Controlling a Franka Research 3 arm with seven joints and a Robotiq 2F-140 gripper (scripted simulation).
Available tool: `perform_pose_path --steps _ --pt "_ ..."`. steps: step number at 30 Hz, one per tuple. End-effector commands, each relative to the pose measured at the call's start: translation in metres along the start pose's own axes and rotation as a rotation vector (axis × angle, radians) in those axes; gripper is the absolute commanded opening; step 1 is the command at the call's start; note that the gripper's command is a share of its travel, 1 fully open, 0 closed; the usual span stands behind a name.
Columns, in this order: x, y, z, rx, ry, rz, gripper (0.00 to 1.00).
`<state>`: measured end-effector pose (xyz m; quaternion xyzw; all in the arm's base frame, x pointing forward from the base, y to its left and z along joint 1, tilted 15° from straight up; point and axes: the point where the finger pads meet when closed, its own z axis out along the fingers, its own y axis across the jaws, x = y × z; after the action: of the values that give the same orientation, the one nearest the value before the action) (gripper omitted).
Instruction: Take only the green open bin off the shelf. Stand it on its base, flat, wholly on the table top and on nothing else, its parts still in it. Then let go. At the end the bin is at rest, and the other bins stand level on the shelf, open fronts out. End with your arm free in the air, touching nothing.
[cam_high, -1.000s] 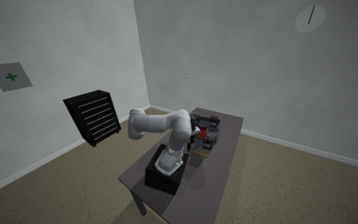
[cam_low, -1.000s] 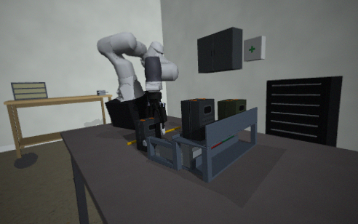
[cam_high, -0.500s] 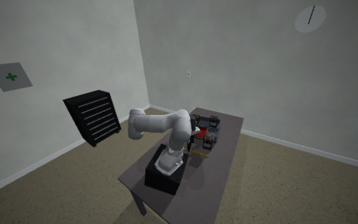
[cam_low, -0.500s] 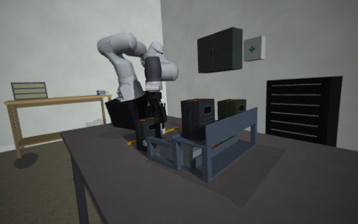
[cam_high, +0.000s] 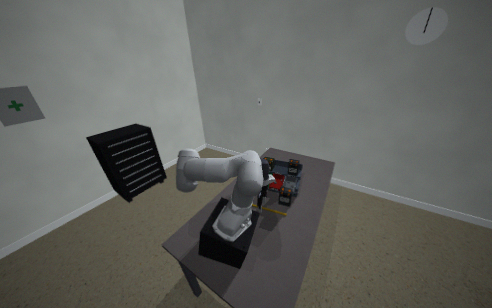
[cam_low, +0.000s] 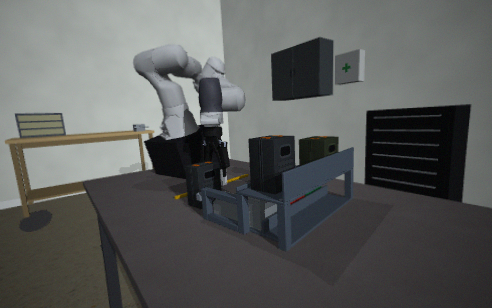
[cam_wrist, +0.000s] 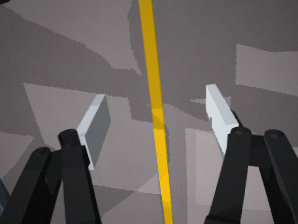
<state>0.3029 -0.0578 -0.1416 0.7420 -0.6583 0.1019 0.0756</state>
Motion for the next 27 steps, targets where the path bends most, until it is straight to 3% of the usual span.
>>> perform_pose_path --steps 1,15,20,27 --pt "0.000 0.000 0.000 0.000 0.000 0.000 0.57" --pt "0.000 0.000 0.000 0.000 0.000 0.000 0.57" --pt "0.000 0.000 -0.050 0.000 0.000 0.000 0.57" --pt "0.000 0.000 -0.050 0.000 0.000 0.000 0.57"
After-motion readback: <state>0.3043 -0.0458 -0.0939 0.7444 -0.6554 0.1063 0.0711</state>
